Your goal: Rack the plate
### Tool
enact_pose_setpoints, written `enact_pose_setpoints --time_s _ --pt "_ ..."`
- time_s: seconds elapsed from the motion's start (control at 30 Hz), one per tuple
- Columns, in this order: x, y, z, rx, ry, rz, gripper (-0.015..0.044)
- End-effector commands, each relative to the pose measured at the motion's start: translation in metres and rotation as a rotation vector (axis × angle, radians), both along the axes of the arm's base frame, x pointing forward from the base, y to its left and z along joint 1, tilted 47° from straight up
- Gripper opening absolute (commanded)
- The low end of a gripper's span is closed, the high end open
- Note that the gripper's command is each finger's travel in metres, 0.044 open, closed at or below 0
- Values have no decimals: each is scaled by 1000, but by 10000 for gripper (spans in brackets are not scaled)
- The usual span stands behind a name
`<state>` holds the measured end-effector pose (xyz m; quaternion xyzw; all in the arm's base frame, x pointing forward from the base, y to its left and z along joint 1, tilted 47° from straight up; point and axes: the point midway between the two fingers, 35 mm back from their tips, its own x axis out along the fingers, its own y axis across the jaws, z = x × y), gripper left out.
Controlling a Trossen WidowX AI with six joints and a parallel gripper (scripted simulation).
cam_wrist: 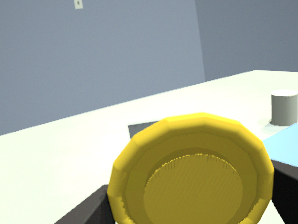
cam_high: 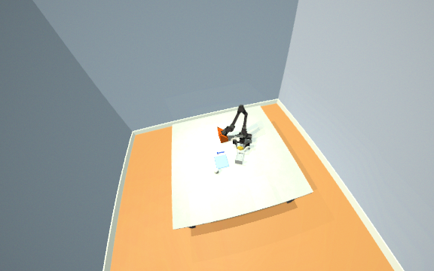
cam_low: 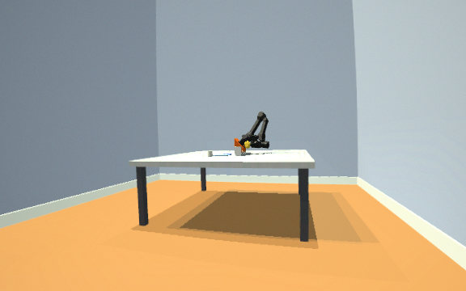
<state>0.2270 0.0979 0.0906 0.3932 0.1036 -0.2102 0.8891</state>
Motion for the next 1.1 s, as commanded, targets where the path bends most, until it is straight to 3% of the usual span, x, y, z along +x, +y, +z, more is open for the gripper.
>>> enact_pose_setpoints --time_s 0.0,1.07 --pt "4 4 -6 -6 2 0 0" --pt "33 21 -36 13 -9 0 0"
